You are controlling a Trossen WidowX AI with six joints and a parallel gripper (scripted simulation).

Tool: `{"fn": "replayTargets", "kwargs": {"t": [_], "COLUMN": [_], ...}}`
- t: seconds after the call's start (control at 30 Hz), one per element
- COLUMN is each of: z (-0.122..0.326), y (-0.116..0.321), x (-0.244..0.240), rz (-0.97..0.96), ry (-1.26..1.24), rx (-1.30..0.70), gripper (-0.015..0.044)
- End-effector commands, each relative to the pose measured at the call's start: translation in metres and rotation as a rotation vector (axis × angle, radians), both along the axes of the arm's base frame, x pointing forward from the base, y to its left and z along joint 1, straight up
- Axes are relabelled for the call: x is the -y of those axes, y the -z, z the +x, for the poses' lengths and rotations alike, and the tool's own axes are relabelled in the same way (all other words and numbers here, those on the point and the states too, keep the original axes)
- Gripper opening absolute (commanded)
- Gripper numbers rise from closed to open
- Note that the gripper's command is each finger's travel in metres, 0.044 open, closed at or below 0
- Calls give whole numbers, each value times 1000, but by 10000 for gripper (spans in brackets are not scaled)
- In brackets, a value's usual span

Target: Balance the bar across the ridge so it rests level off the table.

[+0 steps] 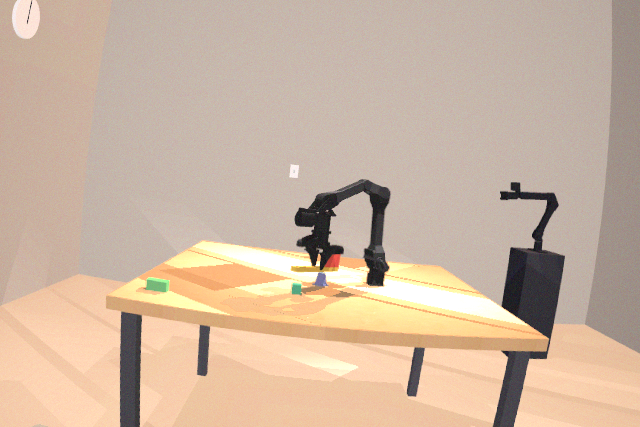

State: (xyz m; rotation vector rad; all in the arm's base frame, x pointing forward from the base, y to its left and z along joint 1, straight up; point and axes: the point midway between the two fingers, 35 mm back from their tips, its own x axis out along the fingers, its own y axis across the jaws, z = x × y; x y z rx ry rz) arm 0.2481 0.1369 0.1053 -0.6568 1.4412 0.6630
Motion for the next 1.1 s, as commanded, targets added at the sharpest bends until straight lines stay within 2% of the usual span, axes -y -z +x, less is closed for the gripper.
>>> {"fn": "replayTargets", "kwargs": {"t": [0.0,1.07], "z": [0,0], "y": [1,3], "x": [0,0], "rz": [-2,-2], "ry": [1,1], "rx": [1,1], "gripper": [0,0]}}
